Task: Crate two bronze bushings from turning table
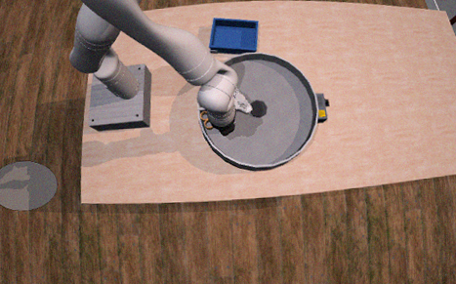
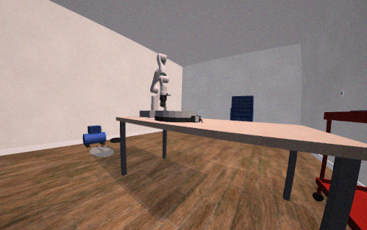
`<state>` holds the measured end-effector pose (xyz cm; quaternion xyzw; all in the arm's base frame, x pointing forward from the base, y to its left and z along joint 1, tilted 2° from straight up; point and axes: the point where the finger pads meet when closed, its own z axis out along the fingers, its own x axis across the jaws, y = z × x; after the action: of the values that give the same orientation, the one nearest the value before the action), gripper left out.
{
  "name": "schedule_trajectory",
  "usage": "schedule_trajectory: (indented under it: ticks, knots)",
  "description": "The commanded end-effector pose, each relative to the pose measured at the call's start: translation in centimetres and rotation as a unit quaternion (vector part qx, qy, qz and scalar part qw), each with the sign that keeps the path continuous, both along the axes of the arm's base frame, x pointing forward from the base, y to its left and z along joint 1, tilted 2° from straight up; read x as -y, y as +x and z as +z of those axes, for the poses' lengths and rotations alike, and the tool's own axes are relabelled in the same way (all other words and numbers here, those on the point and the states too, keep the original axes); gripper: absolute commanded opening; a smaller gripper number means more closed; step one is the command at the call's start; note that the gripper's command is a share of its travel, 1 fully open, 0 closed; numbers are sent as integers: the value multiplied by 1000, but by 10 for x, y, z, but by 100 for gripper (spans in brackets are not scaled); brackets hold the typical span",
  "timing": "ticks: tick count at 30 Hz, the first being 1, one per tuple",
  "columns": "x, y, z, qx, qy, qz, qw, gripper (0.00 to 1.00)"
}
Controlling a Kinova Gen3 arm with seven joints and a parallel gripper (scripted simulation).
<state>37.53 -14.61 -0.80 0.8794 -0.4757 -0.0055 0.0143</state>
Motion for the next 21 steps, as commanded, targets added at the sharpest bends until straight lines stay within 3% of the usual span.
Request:
schedule_trajectory:
  ticks: [1,21]
  knots:
    - [0,0,0,1,0,0,1000,40]
    - [0,0,-8,1,0,0,1000,40]
